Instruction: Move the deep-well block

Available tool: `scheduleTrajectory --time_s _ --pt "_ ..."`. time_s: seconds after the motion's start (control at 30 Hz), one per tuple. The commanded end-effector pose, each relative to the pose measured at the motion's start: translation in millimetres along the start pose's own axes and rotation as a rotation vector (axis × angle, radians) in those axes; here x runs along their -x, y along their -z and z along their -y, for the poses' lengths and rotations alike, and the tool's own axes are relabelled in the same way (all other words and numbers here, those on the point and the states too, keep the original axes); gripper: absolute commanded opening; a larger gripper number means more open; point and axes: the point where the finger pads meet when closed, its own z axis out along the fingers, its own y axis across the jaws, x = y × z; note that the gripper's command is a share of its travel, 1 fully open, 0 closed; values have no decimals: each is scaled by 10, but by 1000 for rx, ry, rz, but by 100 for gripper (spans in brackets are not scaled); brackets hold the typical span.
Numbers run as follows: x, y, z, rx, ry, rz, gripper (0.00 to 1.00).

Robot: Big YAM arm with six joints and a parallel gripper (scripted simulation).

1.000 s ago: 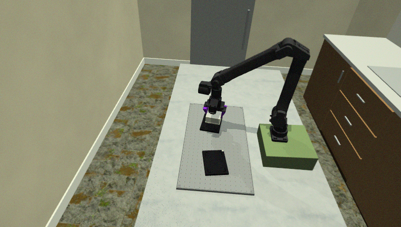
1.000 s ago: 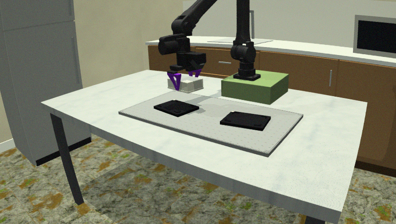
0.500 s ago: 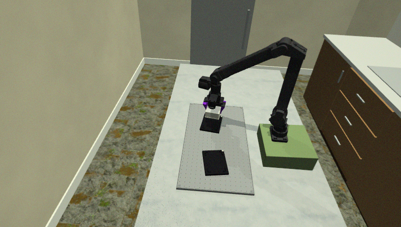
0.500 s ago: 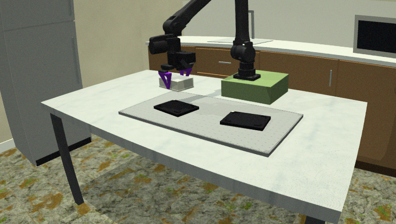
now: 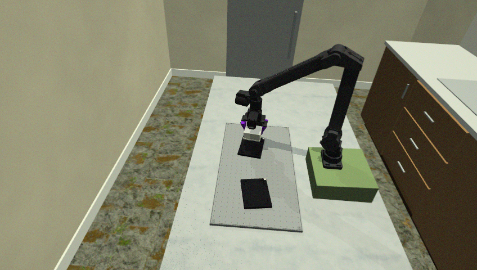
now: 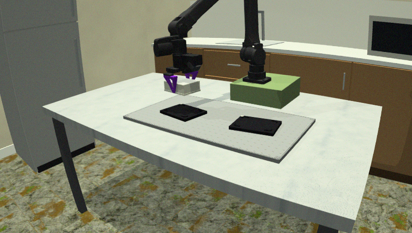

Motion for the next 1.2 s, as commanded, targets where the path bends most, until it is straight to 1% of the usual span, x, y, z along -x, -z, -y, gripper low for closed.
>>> scheduleTrajectory --time_s 0.0,0.03,0.43,0.6,1.17 --pt "-11 182 288 -48 19 -5 0" --pt "-20 194 301 -55 17 -6 0" --pt "-9 183 309 -49 13 -5 0" --pt "-18 200 317 -55 11 -6 0" --pt "-9 204 319 -56 9 -6 0"
